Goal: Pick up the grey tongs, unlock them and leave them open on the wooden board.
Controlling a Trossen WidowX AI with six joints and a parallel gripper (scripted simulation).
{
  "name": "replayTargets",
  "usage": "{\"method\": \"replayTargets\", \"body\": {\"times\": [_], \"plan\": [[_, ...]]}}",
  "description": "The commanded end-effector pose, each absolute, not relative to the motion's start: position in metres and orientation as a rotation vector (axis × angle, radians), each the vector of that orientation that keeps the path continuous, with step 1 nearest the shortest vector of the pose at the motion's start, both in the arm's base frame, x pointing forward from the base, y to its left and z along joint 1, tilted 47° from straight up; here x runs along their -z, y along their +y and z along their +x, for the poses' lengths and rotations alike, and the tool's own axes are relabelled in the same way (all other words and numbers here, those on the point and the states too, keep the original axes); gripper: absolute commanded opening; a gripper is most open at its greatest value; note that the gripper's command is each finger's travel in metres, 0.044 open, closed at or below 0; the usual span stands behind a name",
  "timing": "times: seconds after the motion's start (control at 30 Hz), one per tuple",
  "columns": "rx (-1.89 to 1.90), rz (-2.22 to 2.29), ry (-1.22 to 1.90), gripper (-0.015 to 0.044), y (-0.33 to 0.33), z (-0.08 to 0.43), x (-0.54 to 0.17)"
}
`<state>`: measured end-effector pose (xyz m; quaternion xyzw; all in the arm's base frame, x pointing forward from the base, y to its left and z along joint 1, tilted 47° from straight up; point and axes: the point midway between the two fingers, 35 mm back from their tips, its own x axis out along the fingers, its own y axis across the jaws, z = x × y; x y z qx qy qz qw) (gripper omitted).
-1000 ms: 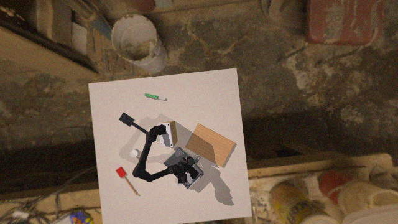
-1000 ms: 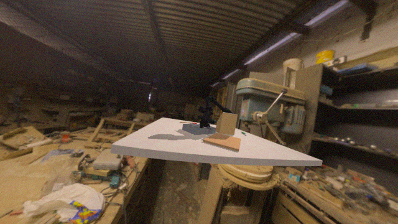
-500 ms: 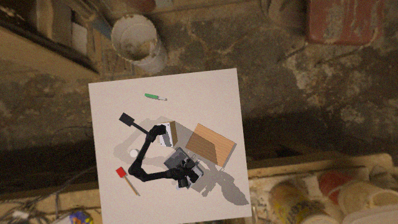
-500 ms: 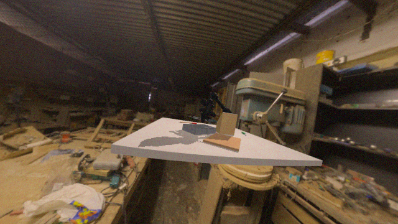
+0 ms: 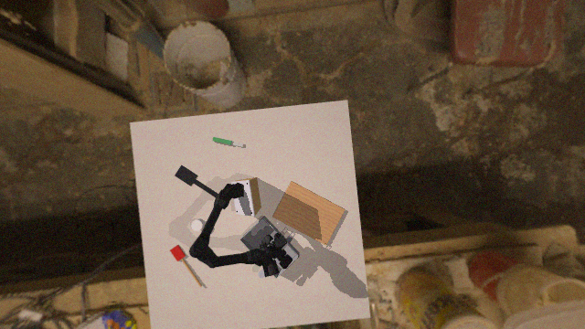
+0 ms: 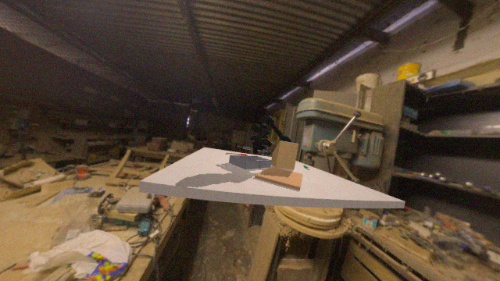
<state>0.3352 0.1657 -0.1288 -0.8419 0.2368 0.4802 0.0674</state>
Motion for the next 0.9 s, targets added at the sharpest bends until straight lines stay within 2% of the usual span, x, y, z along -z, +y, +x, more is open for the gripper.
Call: {"method": "replayTargets", "body": {"times": [0.0, 0.87], "plan": [[-1.431, -2.519, 0.757, -0.0150, 0.1720, 0.3399, 0.1285], [-1.374, -2.387, 1.213, -0.0150, 0.1752, 0.3436, 0.1365]]}}
